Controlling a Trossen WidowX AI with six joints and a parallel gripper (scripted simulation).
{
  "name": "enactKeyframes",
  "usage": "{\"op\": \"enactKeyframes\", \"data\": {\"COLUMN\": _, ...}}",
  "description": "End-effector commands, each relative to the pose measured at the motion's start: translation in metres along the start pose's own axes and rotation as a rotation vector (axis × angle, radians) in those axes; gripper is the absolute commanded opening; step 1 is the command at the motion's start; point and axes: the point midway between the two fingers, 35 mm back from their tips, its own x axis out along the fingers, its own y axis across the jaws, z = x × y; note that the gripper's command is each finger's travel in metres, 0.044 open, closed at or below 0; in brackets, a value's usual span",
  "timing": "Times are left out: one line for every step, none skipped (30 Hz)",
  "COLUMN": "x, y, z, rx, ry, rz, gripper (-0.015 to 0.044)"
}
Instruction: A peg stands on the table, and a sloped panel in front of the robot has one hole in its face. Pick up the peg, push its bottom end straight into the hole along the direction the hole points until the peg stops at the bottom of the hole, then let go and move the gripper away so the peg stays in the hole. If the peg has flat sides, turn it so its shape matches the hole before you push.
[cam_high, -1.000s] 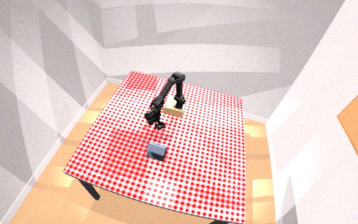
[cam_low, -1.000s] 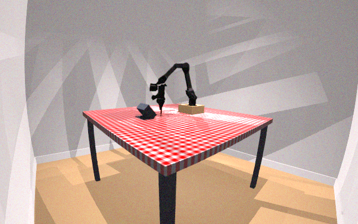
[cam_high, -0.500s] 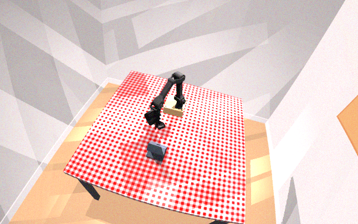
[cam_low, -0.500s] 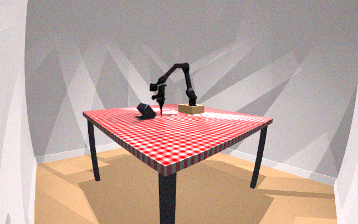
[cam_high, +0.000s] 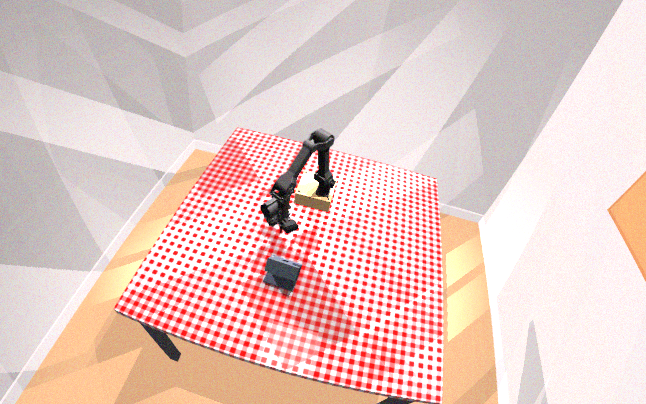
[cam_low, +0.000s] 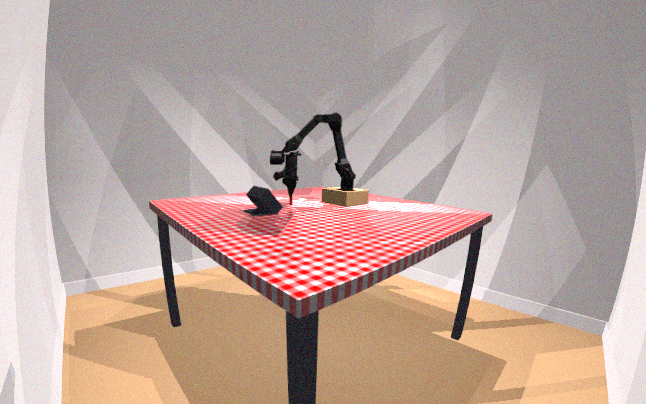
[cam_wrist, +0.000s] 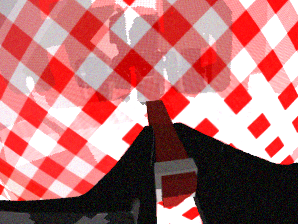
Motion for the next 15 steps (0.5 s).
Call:
{"op": "enactKeyframes", "data": {"x": -0.007, "y": 0.001, "z": 0.002, "rx": 0.0, "ry": -0.002, "rz": 0.0, "gripper": 0.0}}
{"op": "enactKeyframes", "data": {"x": -0.011, "y": 0.001, "z": 0.002, "rx": 0.0, "ry": -0.002, "rz": 0.0, "gripper": 0.0}}
{"op": "enactKeyframes", "data": {"x": -0.015, "y": 0.001, "z": 0.002, "rx": 0.001, "ry": -0.002, "rz": 0.0, "gripper": 0.0}}
{"op": "enactKeyframes", "data": {"x": -0.02, "y": 0.001, "z": 0.003, "rx": 0.001, "ry": -0.001, "rz": -0.001, "gripper": 0.0}}
{"op": "enactKeyframes", "data": {"x": -0.025, "y": 0.001, "z": 0.003, "rx": 0.001, "ry": -0.001, "rz": -0.001, "gripper": 0.0}}
{"op": "enactKeyframes", "data": {"x": -0.03, "y": 0.001, "z": 0.003, "rx": 0.001, "ry": -0.001, "rz": -0.001, "gripper": 0.0}}
{"op": "enactKeyframes", "data": {"x": -0.036, "y": 0.001, "z": 0.003, "rx": 0.001, "ry": 0.0, "rz": -0.001, "gripper": 0.0}}
{"op": "enactKeyframes", "data": {"x": -0.041, "y": 0.001, "z": 0.003, "rx": 0.002, "ry": 0.0, "rz": -0.002, "gripper": 0.0}}
{"op": "enactKeyframes", "data": {"x": -0.046, "y": 0.001, "z": 0.003, "rx": 0.002, "ry": 0.0, "rz": -0.002, "gripper": 0.0}}
{"op": "enactKeyframes", "data": {"x": -0.05, "y": 0.001, "z": 0.002, "rx": 0.002, "ry": 0.001, "rz": -0.002, "gripper": 0.0}}
{"op": "enactKeyframes", "data": {"x": -0.055, "y": 0.001, "z": 0.002, "rx": 0.002, "ry": 0.001, "rz": -0.002, "gripper": 0.0}}
{"op": "enactKeyframes", "data": {"x": -0.059, "y": 0.001, "z": 0.002, "rx": 0.002, "ry": 0.001, "rz": -0.003, "gripper": 0.0}}
{"op": "enactKeyframes", "data": {"x": -0.064, "y": 0.001, "z": 0.002, "rx": 0.003, "ry": 0.001, "rz": -0.003, "gripper": 0.0}}
{"op": "enactKeyframes", "data": {"x": -0.068, "y": 0.001, "z": 0.002, "rx": 0.003, "ry": 0.002, "rz": -0.003, "gripper": 0.0}}
{"op": "enactKeyframes", "data": {"x": -0.073, "y": 0.001, "z": 0.001, "rx": 0.003, "ry": 0.002, "rz": -0.003, "gripper": 0.0}}
